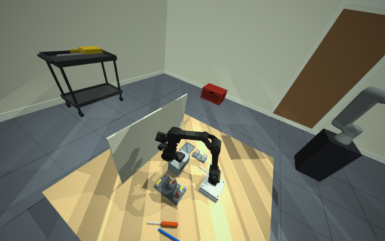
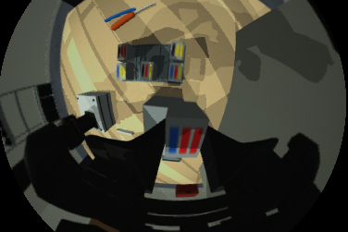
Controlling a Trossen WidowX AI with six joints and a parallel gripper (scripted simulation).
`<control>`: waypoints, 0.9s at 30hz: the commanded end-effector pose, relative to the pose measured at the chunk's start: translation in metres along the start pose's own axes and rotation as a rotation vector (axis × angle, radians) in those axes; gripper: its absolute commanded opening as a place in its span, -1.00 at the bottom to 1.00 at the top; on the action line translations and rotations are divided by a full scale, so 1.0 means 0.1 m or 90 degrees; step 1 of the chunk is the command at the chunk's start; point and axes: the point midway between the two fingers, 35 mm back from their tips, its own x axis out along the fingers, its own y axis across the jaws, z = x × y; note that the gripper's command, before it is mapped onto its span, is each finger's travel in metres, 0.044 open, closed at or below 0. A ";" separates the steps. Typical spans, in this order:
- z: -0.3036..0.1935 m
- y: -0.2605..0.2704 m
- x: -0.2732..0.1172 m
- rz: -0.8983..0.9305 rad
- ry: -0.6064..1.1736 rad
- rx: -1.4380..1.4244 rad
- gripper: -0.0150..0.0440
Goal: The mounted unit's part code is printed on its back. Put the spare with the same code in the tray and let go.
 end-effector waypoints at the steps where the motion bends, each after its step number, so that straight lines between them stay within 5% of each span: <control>1: -0.24 -0.10 -0.01 -0.004 0.001 0.009 -0.49; 27: -1.74 -0.28 -0.03 -0.003 0.012 -0.001 -0.49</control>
